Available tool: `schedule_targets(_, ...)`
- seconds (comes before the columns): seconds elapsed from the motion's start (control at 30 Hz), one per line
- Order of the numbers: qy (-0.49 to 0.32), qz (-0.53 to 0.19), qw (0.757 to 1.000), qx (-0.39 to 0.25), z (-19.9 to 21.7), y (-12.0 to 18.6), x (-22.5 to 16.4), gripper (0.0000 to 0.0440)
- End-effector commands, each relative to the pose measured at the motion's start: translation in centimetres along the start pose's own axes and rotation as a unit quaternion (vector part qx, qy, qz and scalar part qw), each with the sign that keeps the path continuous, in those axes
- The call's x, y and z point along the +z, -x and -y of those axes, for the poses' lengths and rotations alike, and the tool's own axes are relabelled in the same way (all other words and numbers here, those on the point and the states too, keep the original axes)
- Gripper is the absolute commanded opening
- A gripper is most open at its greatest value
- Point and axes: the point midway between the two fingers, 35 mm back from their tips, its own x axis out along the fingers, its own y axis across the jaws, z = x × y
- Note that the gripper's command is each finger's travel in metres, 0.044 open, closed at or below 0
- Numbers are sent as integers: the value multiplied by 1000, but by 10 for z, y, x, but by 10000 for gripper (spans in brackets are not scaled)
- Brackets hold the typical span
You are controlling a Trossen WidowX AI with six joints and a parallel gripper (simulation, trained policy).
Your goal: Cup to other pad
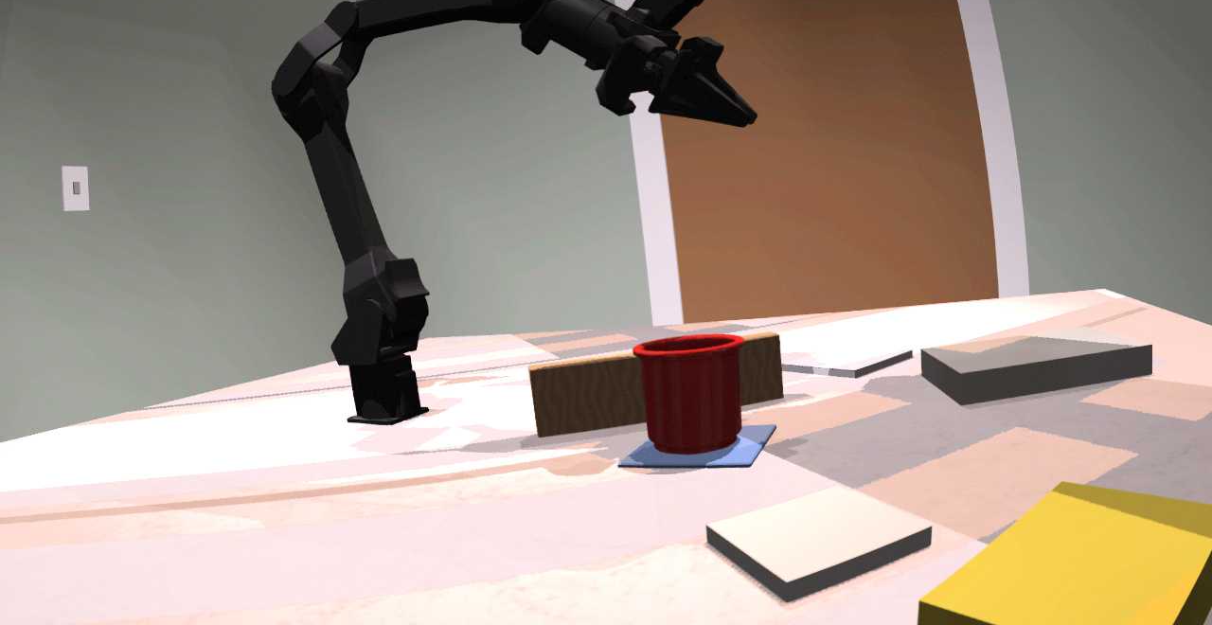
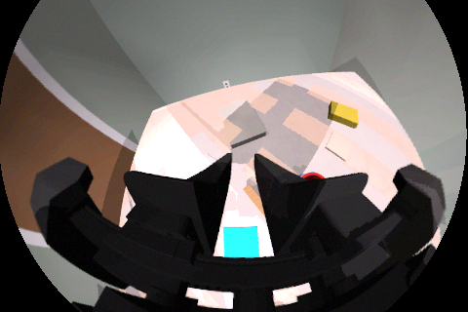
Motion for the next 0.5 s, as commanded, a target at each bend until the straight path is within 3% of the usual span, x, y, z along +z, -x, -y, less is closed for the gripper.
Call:
schedule_targets(0.0,-4,-24,1000,-10,0,-6,-3,102)
schedule_targets(0.47,2,-130,990,-52,5,-23,-20,116)
